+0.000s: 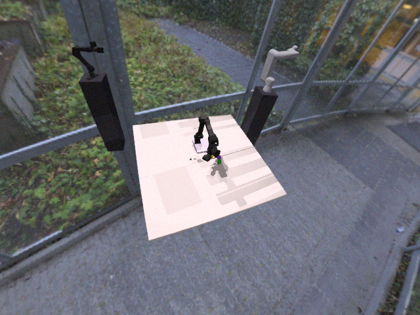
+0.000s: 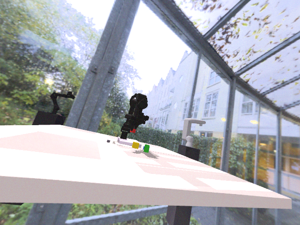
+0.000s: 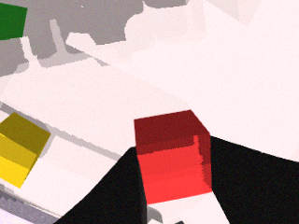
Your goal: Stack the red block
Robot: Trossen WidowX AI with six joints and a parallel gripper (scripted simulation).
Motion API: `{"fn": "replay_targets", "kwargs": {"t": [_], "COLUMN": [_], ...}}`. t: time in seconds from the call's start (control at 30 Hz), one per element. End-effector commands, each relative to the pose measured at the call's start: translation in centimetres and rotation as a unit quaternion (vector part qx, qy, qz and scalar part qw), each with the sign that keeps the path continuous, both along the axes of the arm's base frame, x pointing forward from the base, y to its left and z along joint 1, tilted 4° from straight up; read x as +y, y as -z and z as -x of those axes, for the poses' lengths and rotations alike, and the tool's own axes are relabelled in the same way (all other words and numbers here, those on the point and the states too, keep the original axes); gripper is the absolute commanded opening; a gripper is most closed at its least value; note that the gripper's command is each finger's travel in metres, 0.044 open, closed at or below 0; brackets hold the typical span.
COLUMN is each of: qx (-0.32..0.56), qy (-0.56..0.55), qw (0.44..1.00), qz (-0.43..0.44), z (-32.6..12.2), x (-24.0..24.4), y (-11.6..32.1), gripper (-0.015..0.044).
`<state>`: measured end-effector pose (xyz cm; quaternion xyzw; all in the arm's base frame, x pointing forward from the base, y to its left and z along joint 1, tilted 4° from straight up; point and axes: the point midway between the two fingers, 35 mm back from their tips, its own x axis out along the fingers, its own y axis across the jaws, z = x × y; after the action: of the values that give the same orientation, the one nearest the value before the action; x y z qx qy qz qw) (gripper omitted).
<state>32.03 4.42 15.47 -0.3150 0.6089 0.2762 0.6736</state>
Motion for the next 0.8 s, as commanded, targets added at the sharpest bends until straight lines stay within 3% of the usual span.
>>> {"fn": "replay_targets", "kwargs": {"t": [0.0, 0.17, 0.77], "qx": [-0.001, -0.003, -0.001], "qy": [0.0, 0.002, 0.002], "qw": [1.0, 1.0, 1.0], "qz": [-0.001, -0.004, -0.011], "z": [0.0, 0.1, 1.8], "x": [0.0, 0.8, 10.6], "y": [-0.1, -0.4, -0.3], "gripper": [0.0, 0.0, 0.0]}}
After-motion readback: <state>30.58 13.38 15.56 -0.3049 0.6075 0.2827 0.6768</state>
